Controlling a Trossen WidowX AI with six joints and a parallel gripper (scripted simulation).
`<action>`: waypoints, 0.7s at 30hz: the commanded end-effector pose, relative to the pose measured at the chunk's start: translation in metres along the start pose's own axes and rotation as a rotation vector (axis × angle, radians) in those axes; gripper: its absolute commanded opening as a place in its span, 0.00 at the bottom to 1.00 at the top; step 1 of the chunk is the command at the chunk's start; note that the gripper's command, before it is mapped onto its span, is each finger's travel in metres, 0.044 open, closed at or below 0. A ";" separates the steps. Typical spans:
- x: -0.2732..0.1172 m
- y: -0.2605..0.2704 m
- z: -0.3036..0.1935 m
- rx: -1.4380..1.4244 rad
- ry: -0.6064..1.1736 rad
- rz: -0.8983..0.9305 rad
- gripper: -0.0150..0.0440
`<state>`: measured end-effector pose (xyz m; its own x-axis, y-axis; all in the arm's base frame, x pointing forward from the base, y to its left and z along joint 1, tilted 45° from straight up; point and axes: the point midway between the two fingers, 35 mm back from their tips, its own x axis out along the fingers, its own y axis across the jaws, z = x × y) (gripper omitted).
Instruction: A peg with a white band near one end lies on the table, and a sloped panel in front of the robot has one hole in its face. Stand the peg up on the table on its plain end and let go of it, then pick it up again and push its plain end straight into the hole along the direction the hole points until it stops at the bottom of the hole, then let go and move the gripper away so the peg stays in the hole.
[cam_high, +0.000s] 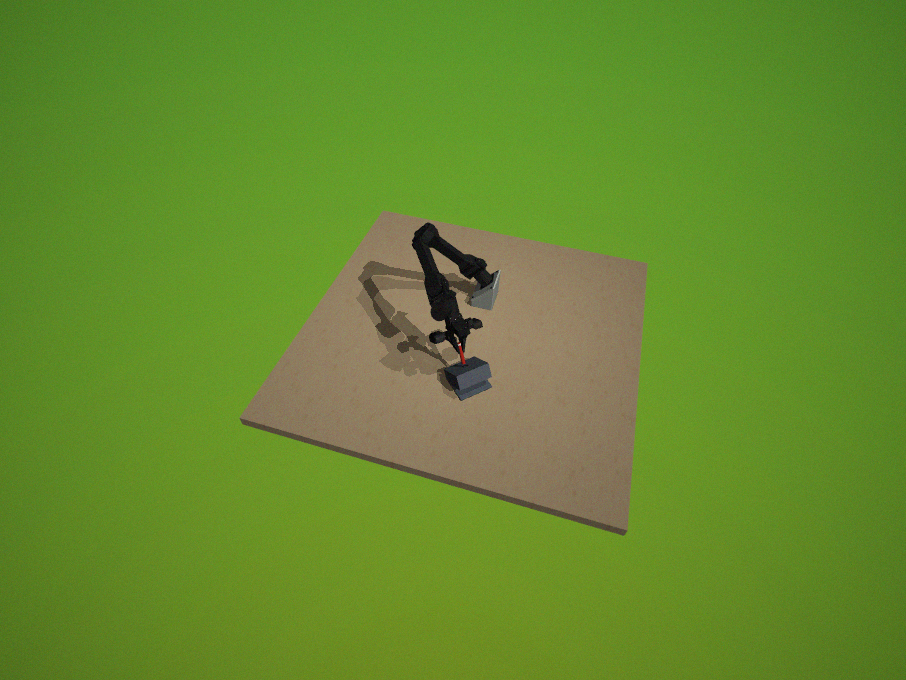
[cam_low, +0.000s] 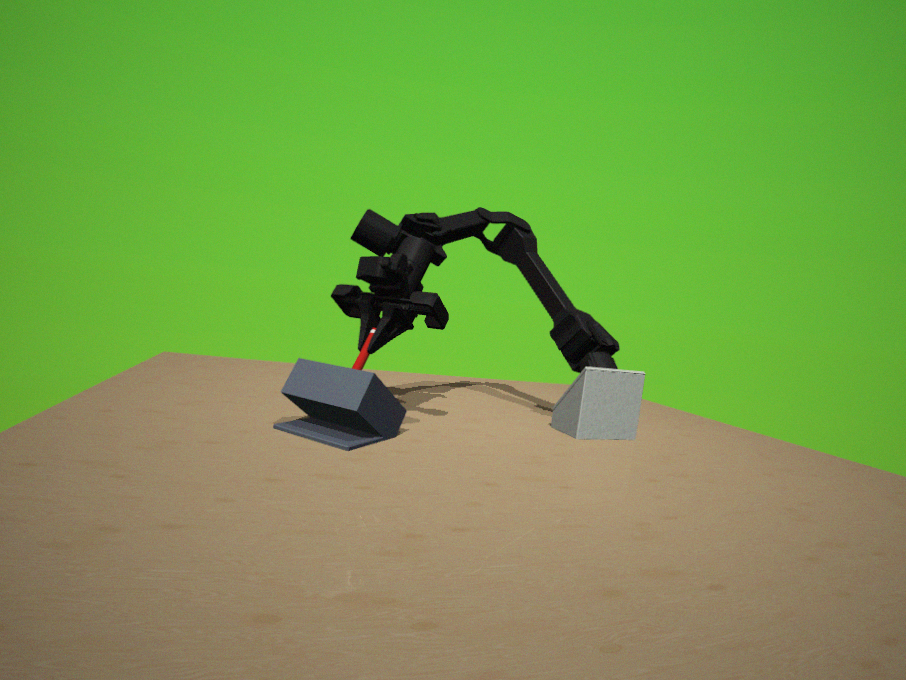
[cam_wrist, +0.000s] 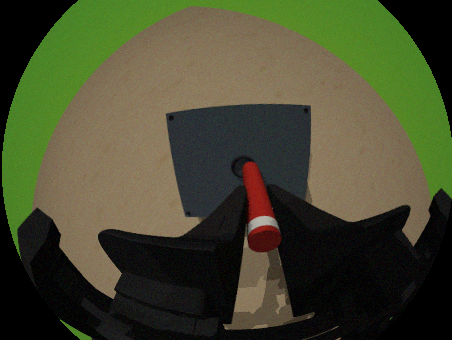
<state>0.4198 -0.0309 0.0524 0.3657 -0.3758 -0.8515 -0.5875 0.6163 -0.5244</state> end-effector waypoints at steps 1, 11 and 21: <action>0.006 0.005 -0.001 -0.009 0.007 0.012 0.25; 0.002 0.001 -0.001 -0.001 0.002 0.002 0.25; 0.002 0.003 -0.001 -0.001 0.002 0.003 0.25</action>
<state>0.4189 -0.0306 0.0491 0.3615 -0.3755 -0.8534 -0.5914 0.6153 -0.5212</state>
